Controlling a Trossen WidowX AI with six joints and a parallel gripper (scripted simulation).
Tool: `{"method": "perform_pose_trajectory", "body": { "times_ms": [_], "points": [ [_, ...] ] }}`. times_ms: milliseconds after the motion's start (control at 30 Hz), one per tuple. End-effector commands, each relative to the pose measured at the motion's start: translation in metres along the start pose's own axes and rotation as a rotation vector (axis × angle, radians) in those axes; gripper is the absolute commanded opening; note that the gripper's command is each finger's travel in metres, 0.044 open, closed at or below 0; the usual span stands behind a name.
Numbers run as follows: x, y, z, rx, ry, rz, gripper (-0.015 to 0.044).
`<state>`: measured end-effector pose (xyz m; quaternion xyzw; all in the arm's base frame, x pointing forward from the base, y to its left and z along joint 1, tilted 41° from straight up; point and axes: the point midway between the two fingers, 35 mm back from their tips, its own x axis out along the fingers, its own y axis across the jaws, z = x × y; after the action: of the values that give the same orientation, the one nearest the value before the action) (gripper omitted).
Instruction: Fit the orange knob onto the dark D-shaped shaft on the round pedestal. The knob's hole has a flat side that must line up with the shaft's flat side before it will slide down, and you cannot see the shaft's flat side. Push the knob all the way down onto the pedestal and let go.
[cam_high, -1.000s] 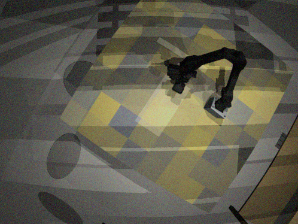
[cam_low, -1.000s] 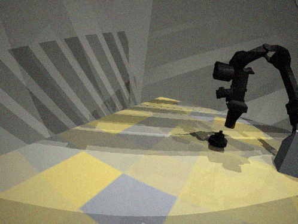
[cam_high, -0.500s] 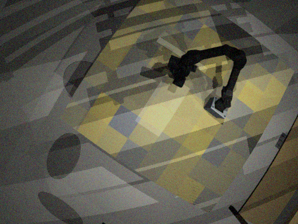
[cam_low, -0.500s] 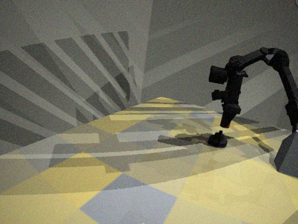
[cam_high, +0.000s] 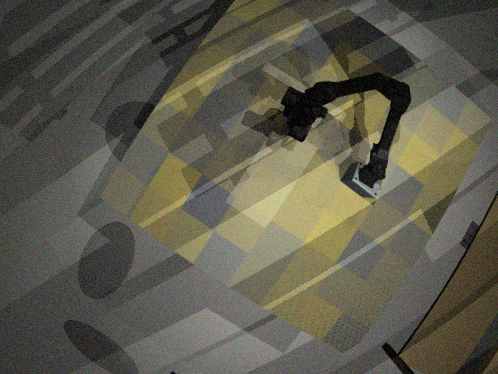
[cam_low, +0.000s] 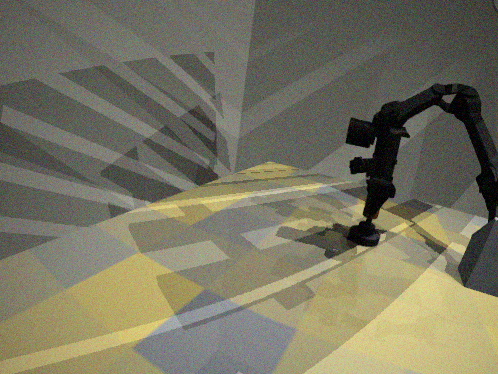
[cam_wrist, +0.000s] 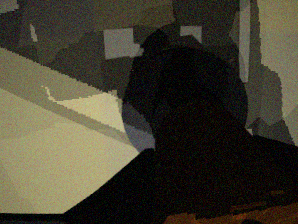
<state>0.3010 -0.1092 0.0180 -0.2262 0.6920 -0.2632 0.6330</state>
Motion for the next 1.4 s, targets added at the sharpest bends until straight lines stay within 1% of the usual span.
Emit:
{"method": "perform_pose_trajectory", "body": {
  "times_ms": [0, 1200, 1367],
  "points": [
    [0.0063, 0.0008, -0.0008, -0.01, 0.001, -0.006, 0.0],
    [0.0016, -0.0003, 0.0001, -0.002, 0.001, -0.006, 0.0],
    [0.0013, -0.0004, 0.0007, -0.126, 0.002, -0.005, 0.0]
  ]
}}
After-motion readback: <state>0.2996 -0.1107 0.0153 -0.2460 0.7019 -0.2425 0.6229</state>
